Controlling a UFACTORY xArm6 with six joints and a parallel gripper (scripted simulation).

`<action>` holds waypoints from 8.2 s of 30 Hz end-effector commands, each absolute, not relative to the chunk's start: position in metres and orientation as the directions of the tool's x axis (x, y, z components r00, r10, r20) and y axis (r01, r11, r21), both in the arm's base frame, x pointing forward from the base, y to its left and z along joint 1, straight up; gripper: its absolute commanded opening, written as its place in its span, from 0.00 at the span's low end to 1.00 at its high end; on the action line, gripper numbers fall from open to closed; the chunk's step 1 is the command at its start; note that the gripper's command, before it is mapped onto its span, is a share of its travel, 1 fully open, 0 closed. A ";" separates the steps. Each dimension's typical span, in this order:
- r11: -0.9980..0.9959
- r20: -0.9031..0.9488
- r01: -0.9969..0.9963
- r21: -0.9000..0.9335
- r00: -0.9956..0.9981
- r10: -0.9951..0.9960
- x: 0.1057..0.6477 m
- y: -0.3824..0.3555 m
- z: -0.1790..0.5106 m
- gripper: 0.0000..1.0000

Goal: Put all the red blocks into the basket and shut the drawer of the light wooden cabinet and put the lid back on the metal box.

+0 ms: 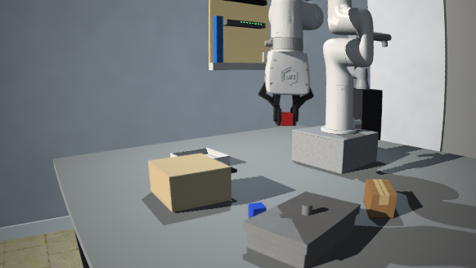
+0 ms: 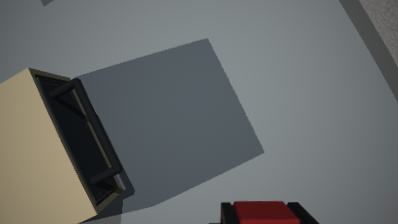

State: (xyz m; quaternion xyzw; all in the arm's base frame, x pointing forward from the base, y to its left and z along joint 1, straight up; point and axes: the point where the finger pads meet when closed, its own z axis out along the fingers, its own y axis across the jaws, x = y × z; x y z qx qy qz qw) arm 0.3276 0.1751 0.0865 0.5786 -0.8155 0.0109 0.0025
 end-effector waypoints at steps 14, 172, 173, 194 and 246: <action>-0.417 -0.004 -0.909 0.006 0.417 -0.909 0.433 0.010 0.087 0.00; -0.838 -0.008 -0.545 0.004 0.838 -0.545 0.450 -0.153 -0.075 0.00; -0.838 -0.008 -0.545 0.004 0.838 -0.545 0.450 -0.153 -0.075 0.00; -0.838 -0.008 -0.545 0.004 0.838 -0.545 0.450 -0.153 -0.075 0.50; -0.838 -0.008 -0.545 0.004 0.838 -0.545 0.451 -0.153 -0.044 0.50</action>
